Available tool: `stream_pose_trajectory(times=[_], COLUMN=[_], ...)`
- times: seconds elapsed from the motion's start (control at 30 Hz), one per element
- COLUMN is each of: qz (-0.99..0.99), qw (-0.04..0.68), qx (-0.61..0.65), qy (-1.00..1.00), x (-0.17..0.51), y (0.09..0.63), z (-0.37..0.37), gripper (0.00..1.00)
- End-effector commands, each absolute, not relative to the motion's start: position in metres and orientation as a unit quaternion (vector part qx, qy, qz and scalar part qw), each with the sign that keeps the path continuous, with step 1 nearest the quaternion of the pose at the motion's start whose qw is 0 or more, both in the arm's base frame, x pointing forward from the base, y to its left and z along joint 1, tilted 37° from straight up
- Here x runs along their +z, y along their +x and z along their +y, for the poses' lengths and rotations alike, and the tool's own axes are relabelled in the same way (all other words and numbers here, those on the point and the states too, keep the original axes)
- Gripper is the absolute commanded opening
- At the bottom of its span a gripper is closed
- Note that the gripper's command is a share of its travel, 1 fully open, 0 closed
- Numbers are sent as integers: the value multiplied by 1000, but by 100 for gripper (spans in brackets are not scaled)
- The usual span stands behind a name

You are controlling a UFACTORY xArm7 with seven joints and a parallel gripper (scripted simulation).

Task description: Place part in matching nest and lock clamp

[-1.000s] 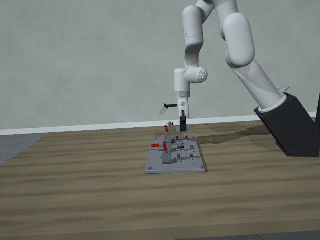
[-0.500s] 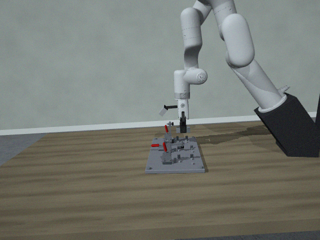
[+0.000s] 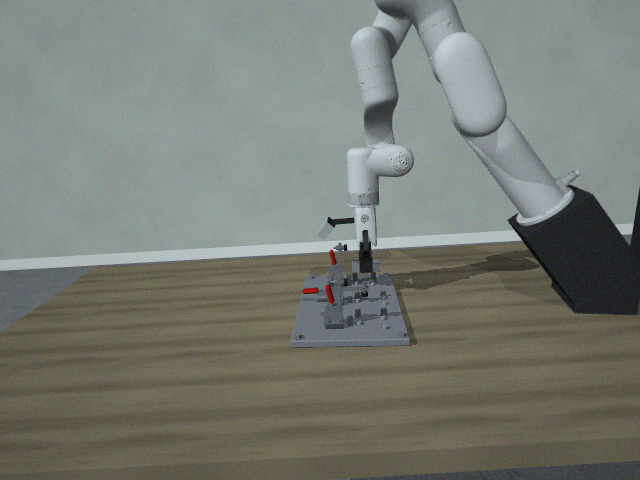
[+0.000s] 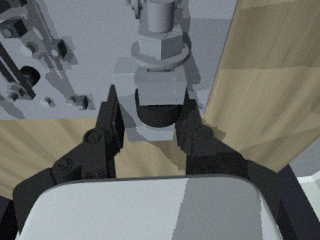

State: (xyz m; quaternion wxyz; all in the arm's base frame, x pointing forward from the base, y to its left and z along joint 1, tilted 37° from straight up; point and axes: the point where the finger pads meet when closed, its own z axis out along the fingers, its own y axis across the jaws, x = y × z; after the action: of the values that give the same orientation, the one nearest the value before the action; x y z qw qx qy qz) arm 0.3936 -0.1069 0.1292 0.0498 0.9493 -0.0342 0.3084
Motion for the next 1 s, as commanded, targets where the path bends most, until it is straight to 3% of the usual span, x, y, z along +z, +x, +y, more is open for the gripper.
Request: stream_pose_trajectory(times=[0.0, 0.97], qz=[-35, -35], qw=[52, 53], qx=[310, 310], qy=[948, 948], x=[124, 109], y=[400, 414], z=[-108, -112], gripper=[0, 0])
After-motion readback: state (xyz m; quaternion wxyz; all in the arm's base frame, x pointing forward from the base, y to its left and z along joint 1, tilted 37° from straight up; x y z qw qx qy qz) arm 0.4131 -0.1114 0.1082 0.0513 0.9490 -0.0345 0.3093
